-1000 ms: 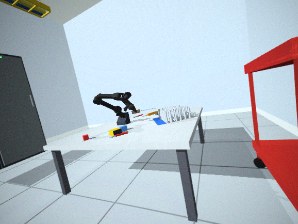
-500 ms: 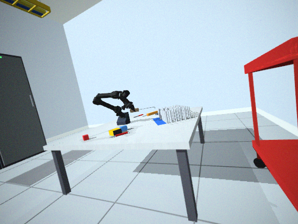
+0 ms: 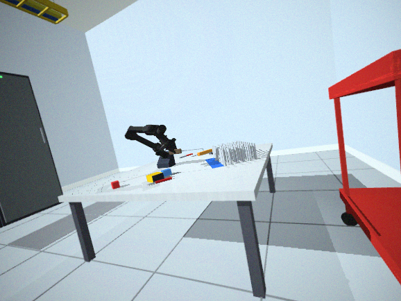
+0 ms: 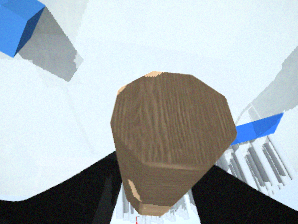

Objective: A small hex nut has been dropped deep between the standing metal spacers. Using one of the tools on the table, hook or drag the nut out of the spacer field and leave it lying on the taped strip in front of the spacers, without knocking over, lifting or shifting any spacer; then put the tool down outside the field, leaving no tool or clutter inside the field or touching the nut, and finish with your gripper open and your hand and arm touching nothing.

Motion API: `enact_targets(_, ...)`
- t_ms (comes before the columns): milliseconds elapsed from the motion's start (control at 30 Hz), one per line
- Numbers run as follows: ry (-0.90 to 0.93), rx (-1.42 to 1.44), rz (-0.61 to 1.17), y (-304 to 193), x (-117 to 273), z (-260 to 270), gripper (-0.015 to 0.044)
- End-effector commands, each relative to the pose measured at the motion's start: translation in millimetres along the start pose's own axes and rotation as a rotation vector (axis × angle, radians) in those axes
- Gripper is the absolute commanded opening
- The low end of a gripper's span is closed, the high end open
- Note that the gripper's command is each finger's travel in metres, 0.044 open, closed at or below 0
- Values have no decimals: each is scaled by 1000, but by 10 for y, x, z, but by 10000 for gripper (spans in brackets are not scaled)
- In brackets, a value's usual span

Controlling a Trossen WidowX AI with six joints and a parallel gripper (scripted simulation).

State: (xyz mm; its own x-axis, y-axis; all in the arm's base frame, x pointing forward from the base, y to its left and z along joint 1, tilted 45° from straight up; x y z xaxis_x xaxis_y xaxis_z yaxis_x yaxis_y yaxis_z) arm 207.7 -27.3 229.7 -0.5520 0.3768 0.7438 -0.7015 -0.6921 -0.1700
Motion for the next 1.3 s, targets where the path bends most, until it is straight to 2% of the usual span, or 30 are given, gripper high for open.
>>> enact_targets(0, 40, -98, 15, 108, 82, 141, 0)
enact_targets(633, 230, -441, 6, 658, 432, 522, 0)
enact_targets(1267, 481, -713, -13, 1130, 945, 652, 0)
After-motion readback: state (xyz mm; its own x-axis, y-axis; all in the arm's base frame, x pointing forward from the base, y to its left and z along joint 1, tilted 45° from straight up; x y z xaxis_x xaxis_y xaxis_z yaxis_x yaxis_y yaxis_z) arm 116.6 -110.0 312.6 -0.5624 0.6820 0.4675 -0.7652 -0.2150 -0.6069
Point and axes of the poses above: the point midway between the two fingers, 35 mm back from their tips, its own x axis back along the fingers, its own z axis across the jaws, y = z × x, the point moved 7 cm from there along x, back along the fingers, and after that the axes turned 13 degrees about x, right-handed, at the moved point
